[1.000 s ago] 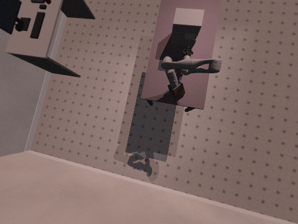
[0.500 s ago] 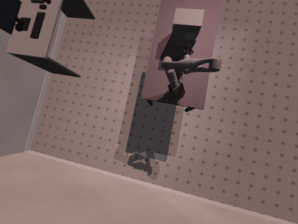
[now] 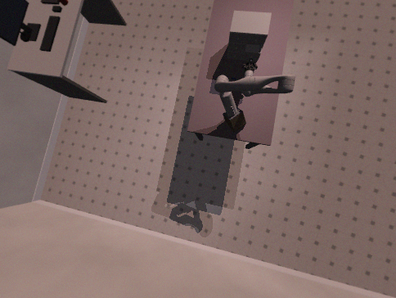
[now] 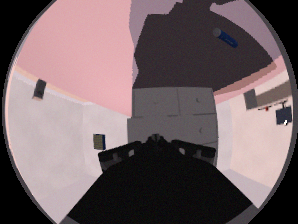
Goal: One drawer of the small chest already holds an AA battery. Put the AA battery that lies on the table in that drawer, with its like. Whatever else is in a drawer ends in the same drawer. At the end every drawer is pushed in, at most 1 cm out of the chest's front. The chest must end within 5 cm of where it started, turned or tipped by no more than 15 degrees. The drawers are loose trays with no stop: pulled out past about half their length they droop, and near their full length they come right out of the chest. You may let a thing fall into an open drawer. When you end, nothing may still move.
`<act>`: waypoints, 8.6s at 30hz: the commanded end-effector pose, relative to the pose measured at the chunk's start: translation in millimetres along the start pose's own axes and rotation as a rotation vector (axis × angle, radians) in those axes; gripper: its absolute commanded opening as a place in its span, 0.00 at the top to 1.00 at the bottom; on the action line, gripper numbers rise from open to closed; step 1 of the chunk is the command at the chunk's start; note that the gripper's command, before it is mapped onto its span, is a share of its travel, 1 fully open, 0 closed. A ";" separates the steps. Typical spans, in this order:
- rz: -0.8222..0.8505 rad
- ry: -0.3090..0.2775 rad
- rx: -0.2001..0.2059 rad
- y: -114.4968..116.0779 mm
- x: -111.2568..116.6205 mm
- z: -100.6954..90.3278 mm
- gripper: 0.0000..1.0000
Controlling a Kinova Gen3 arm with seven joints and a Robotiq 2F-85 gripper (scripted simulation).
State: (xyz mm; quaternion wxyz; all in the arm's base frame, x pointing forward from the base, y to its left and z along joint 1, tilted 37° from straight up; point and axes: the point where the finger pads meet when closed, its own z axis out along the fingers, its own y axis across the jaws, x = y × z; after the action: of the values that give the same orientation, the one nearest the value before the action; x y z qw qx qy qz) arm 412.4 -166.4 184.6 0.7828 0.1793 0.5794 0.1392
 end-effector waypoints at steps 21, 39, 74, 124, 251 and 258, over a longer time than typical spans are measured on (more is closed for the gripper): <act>-0.003 0.000 -0.007 2.6 -6.9 37.5 1.00; -0.003 0.000 -0.007 2.7 -10.9 60.5 1.00; -0.003 0.000 -0.007 2.8 -12.5 69.2 1.00; -0.003 0.000 -0.007 2.5 -6.1 33.3 1.00; -0.005 0.539 -0.021 -0.5 -96.5 -129.1 1.00; -0.006 0.724 -0.017 -0.3 -107.9 -142.3 1.00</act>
State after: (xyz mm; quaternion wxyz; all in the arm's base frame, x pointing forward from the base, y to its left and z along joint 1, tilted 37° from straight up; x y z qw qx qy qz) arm 250.9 -182.5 238.0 0.5753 0.0900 0.7902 0.1909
